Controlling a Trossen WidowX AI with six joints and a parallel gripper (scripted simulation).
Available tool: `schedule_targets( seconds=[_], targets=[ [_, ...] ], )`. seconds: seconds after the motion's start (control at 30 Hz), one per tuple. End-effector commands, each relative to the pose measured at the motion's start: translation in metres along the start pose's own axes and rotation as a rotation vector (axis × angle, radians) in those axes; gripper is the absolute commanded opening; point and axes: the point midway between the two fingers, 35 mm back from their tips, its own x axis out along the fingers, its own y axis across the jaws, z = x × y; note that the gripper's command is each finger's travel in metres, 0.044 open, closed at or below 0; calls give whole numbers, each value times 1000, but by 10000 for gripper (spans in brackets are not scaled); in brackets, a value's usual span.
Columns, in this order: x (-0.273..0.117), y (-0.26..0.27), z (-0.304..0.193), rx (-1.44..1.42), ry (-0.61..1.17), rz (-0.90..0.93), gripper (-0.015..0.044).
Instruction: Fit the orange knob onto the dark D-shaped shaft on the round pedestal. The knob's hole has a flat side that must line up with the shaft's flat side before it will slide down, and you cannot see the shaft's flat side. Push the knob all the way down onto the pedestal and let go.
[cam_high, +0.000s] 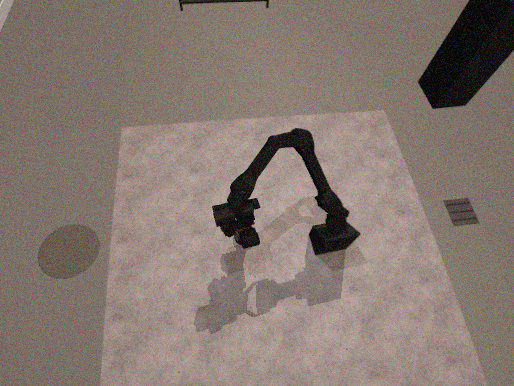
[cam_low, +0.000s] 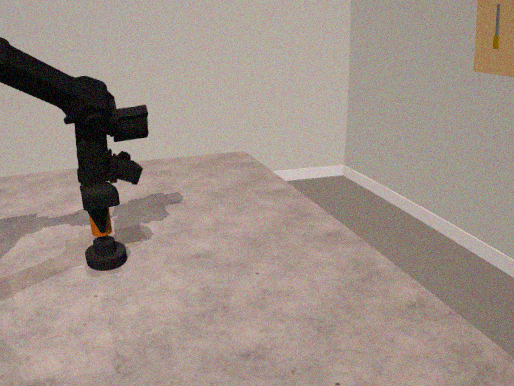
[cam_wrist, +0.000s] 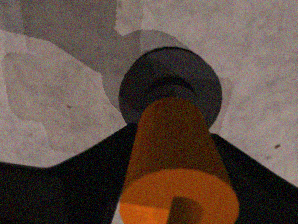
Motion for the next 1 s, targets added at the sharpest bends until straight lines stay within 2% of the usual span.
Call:
schedule_targets(
  seconds=[0.0,0.13,0.33,0.97],
  targets=[
    [-3,-1,2,0,-2,-2,0],
    [-4,-2,2,-25,-2,-2,0],
    [-2,-1,2,-209,-2,-3,0],
    [-1,-1,1,-209,-2,-3,0]
  ],
)
